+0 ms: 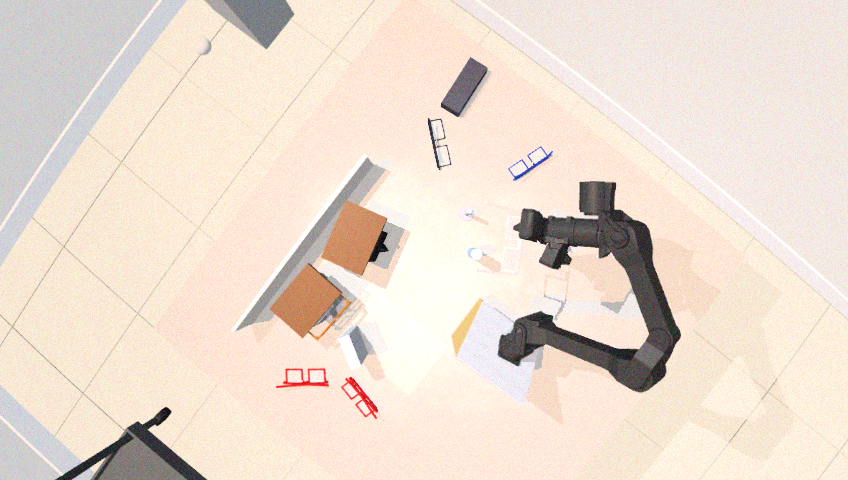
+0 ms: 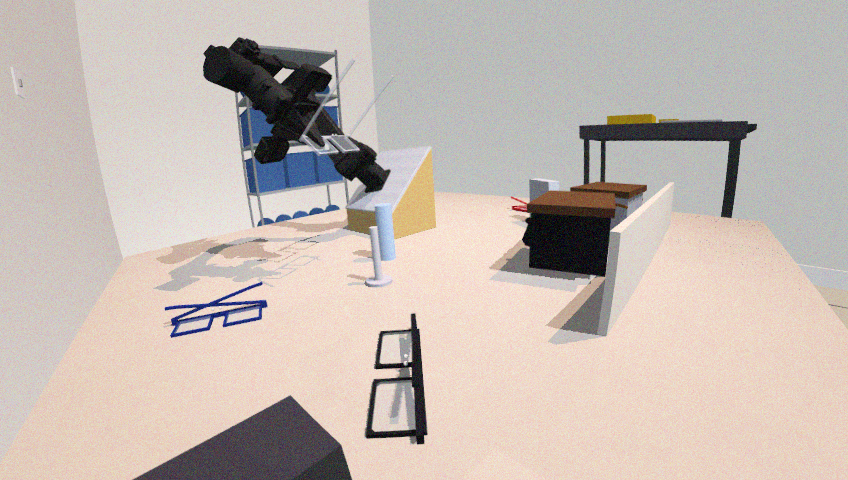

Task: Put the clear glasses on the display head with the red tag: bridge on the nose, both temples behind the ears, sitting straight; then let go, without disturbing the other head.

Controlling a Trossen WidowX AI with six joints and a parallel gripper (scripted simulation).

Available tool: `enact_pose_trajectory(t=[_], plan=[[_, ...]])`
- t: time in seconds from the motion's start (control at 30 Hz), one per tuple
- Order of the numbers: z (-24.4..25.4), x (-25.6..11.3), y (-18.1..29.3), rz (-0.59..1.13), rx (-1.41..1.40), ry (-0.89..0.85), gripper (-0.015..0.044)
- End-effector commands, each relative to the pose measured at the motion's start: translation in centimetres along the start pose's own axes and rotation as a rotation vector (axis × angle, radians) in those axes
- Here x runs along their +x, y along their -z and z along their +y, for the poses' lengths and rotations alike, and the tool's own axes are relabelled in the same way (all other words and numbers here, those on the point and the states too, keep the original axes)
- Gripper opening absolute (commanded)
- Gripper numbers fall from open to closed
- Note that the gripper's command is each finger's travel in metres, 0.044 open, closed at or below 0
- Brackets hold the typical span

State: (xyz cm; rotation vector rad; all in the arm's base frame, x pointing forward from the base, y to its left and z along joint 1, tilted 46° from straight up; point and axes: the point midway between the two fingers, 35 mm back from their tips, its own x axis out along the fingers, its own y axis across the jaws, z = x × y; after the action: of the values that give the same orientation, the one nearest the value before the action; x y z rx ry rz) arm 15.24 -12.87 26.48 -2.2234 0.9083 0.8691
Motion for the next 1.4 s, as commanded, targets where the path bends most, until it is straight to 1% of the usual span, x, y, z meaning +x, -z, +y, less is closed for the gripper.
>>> enact_pose_trajectory(t=[0.0, 0.7, 0.97, 1.37], plan=[[0.0, 0.0, 0.0, -0.001, 0.005, -0.002, 0.0000], [0.0, 0.2, 0.0, -0.010, 0.014, -0.007, 0.0000], [-0.2, 3.4, -0.7, -0.120, 0.123, -0.096, 0.0000], [-1.2, 8.4, -2.7, -0.230, 0.249, -0.307, 0.0000]])
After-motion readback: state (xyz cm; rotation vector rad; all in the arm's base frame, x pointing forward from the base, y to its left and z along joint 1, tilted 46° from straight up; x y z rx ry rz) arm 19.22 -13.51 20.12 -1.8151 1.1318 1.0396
